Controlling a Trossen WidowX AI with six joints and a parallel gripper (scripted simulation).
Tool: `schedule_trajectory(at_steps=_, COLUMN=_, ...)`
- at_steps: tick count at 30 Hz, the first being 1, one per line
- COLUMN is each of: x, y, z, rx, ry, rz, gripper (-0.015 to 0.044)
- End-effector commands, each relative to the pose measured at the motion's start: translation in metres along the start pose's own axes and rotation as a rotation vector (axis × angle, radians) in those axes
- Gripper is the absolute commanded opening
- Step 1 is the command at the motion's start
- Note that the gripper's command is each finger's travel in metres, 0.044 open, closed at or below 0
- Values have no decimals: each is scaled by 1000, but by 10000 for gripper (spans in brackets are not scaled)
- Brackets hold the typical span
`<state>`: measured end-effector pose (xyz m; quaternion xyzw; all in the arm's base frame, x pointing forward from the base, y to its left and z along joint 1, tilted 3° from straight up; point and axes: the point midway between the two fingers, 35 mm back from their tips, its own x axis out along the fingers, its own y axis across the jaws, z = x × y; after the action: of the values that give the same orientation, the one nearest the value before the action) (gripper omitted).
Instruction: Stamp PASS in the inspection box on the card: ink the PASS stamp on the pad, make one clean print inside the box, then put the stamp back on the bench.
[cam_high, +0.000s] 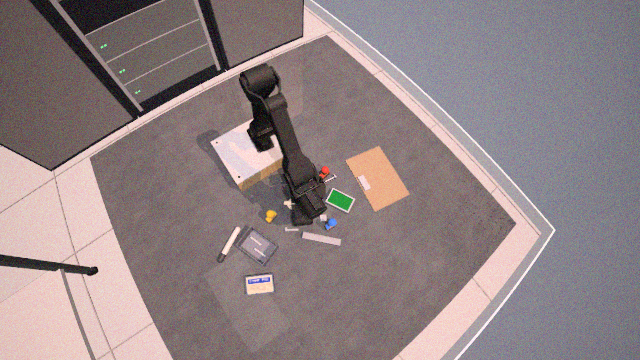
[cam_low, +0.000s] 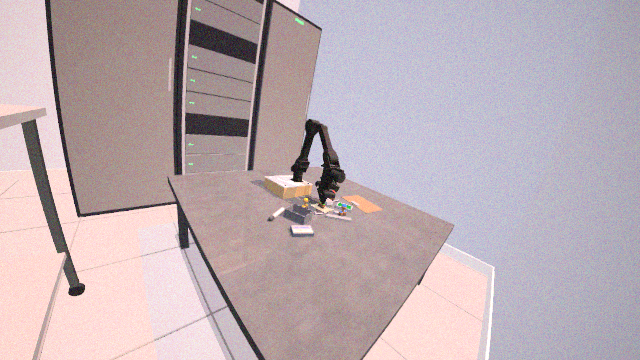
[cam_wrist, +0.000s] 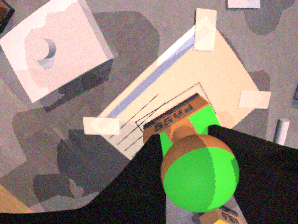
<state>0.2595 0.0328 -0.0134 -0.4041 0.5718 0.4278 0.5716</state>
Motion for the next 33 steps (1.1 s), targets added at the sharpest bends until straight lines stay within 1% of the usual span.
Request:
schedule_trajectory(at_steps=1, x=1, y=0, z=1, rx=-4, ry=-4, rz=0, gripper=0)
schedule_trajectory(at_steps=33, x=4, y=0, z=1, rx=-4, ry=-4, rz=0, gripper=0)
